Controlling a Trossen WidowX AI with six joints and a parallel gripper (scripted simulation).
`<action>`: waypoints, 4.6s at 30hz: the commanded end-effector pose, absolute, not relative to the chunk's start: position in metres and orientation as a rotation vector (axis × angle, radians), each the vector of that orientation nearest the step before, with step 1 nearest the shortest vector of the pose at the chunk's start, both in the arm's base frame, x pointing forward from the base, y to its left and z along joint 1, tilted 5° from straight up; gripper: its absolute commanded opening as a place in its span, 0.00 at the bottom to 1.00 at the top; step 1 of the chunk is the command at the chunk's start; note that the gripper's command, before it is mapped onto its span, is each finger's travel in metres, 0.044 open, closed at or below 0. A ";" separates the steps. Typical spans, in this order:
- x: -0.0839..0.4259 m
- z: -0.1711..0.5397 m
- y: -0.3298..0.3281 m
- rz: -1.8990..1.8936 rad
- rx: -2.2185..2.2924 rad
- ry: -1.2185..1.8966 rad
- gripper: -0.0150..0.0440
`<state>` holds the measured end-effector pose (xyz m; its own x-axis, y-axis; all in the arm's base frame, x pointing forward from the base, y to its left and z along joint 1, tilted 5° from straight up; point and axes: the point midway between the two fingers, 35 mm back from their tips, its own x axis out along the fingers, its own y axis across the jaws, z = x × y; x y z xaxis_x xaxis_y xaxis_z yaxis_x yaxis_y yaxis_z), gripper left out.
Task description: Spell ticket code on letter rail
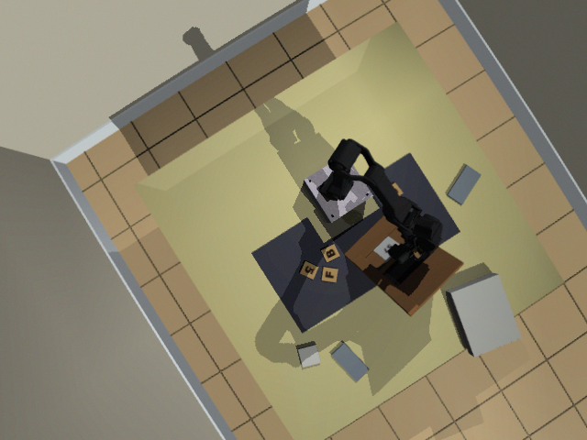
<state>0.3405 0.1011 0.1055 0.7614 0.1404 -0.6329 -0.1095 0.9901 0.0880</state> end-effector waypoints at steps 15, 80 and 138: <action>0.342 0.107 0.091 0.139 0.046 0.683 0.25; 0.346 0.103 0.055 0.138 0.042 0.683 0.25; 0.350 0.098 0.022 0.136 0.038 0.683 0.25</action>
